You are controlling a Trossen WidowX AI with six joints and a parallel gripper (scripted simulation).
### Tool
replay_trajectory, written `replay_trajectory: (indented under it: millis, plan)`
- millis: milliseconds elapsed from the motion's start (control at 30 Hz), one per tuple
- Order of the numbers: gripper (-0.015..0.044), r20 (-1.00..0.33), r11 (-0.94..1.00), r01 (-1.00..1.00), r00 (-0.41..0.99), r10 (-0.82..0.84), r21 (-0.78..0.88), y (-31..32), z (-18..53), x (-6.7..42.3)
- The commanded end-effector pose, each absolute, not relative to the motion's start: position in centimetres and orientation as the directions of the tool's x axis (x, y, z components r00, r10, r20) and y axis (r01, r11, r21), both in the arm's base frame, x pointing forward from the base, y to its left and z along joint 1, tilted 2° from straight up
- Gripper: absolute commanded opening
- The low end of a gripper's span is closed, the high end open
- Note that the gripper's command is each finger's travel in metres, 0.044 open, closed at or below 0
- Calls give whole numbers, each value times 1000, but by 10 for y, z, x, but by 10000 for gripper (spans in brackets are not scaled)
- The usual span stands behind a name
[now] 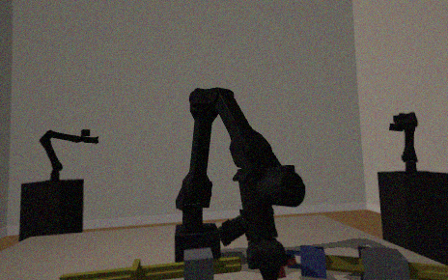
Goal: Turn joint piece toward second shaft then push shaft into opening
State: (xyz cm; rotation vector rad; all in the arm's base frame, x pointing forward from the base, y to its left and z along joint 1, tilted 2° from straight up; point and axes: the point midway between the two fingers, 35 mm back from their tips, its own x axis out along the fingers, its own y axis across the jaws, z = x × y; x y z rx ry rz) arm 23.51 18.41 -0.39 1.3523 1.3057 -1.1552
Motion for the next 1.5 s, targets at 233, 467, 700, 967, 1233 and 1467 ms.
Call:
replay_trajectory:
  millis: [233,467,700,967,1233,1467]
  plan:
    - [182,-988,-39,999,4,155,-2,184,-5,235]
    - [182,-988,-39,999,4,155,-2,184,-5,235]
    - [147,-988,-36,999,5,157,-1,184,-4,235]
    - [68,-988,-36,999,5,157,-1,184,-4,235]
    - [0,-988,-33,999,5,154,0,184,-4,235]
    - [0,-997,47,999,2,76,5,183,1,239]
